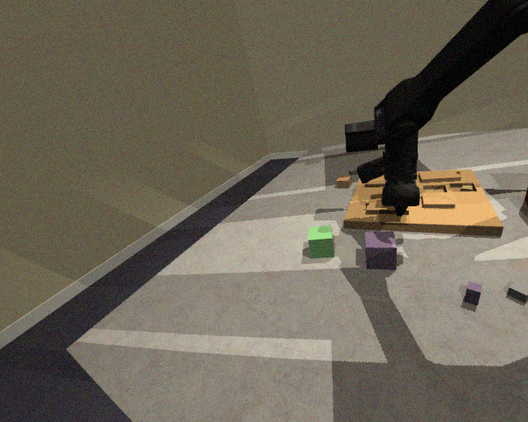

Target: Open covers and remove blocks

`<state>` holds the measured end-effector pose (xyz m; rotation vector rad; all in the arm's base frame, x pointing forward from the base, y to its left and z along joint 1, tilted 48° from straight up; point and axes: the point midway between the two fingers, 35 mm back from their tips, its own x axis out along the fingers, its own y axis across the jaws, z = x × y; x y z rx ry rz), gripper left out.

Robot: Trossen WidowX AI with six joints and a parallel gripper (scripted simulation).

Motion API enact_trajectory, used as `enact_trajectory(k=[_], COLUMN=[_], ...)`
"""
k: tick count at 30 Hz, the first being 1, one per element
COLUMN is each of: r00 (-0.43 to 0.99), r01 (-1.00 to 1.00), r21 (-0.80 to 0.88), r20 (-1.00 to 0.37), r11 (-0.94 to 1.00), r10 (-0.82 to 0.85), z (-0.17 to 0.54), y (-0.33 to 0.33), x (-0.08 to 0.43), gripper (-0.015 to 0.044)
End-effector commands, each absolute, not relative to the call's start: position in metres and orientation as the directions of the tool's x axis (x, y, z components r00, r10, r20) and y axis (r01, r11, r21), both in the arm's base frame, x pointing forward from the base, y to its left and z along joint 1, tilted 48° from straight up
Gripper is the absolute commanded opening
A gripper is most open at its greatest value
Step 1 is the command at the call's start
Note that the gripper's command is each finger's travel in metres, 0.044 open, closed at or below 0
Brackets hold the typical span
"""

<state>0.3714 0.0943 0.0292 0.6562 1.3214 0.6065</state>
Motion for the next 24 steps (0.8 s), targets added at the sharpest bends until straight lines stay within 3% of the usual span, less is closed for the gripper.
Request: enact_trajectory(k=[1, 24], r00=[0.142, 0.142], r01=[-0.022, -0.021], r21=[0.732, 0.732], r20=[-0.672, -0.672], r11=[0.681, 0.681], r10=[0.727, 0.726], z=[0.025, 0.009], y=[0.095, 0.081], x=[0.370, 0.364], gripper=[0.0000, 0.0000])
